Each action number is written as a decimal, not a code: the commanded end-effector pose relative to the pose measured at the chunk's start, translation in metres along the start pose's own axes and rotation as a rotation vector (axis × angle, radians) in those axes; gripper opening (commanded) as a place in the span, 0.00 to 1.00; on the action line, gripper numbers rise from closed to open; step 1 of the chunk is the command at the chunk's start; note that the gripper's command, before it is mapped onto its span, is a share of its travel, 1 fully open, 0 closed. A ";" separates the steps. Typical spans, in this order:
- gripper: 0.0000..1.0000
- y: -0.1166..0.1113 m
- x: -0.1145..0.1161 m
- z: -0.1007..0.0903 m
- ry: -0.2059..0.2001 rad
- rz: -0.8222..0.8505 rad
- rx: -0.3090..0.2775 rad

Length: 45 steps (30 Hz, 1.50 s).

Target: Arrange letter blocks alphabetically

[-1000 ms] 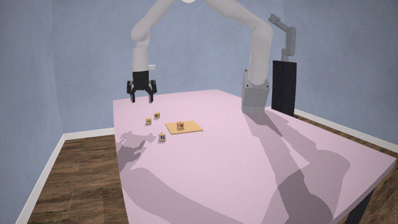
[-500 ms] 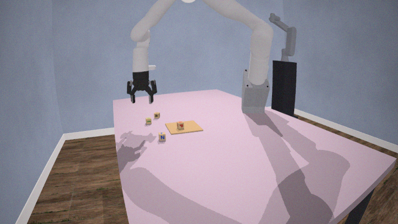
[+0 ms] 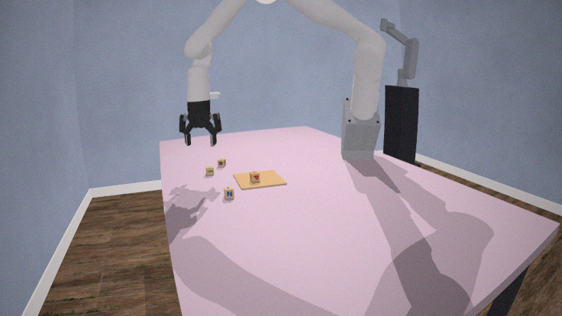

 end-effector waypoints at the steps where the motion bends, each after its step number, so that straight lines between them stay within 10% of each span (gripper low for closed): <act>1: 1.00 0.000 -0.001 -0.001 -0.002 0.000 0.000; 14: 1.00 -0.001 -0.001 -0.001 -0.002 0.000 0.000; 21: 1.00 -0.097 -0.010 -0.001 -0.002 0.000 0.000; 45: 1.00 -0.098 -0.010 -0.001 -0.002 0.000 0.000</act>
Point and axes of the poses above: the point where the finger pads meet when closed, its own z axis out along the fingers, its own x axis across the jaws, y = z × x, the point moved 1 cm from there along -z, back along the fingers, and after that the axes turned 8 degrees about z, right-handed, at the moved point
